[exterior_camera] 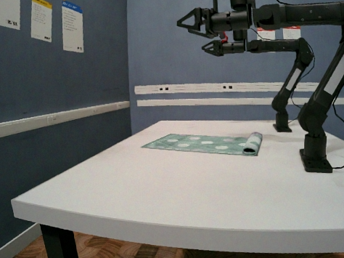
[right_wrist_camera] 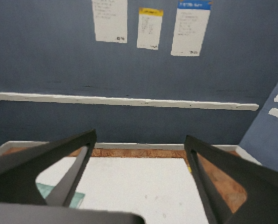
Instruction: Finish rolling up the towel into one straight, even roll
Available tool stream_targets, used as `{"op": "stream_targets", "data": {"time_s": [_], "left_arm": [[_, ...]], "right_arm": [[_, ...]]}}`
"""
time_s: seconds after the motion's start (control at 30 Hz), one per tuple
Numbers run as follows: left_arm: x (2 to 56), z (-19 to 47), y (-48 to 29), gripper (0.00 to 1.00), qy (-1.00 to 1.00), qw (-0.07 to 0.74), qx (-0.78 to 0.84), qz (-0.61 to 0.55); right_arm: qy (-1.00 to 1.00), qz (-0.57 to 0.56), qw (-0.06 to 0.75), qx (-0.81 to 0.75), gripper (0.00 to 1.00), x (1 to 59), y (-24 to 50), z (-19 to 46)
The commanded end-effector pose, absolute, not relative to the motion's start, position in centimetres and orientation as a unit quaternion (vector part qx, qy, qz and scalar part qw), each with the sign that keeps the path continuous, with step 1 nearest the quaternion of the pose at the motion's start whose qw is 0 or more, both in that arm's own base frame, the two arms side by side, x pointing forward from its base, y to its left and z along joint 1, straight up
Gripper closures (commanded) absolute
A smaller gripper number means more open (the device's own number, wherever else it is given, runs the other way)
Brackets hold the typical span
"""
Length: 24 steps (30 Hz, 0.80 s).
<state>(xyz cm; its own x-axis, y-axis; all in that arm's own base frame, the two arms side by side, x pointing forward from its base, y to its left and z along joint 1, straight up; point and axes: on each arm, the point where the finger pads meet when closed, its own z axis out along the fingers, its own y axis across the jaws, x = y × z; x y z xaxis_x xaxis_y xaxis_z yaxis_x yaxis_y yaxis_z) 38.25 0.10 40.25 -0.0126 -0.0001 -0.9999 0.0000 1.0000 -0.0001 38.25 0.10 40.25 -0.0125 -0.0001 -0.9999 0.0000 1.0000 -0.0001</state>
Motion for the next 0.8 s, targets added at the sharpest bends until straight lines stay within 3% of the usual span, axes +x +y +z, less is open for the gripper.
{"op": "stream_targets", "data": {"time_s": [0.0,0.77], "left_arm": [[38.2,40.7,0.1,0.00,0.707,0.707,0.000,0.000],[33.3,31.8,-1.4,0.01,0.731,0.651,0.202,-0.036]], "right_arm": [[0.707,0.000,0.707,0.000,0.00,38.2,0.1,40.7],[0.739,0.028,0.647,-0.185,0.01,32.1,7.4,31.8]]}}
